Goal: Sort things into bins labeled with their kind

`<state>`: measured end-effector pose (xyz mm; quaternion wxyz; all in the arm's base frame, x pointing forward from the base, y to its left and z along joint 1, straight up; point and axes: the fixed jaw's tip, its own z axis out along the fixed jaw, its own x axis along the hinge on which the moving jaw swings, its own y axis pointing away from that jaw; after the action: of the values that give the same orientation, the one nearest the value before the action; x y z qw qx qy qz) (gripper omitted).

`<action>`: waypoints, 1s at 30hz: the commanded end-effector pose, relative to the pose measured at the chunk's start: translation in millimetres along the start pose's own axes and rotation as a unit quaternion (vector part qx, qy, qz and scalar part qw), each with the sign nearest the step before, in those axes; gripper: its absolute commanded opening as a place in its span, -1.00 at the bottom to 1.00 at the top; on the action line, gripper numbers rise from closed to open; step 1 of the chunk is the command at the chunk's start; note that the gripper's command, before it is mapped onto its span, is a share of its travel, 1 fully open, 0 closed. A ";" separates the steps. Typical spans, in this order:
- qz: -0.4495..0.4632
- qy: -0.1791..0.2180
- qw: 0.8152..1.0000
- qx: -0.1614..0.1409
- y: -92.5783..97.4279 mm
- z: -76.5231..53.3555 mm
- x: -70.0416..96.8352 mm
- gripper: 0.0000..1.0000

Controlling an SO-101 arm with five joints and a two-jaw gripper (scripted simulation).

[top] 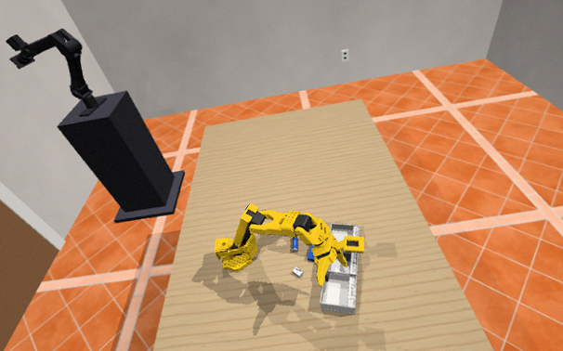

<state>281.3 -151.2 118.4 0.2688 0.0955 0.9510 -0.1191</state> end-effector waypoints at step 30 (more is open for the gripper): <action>0.041 -0.058 0.996 -0.051 60.1 -28.5 -17.3 1.00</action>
<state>294.7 -89.4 122.2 0.2973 0.1133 0.9461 -0.0607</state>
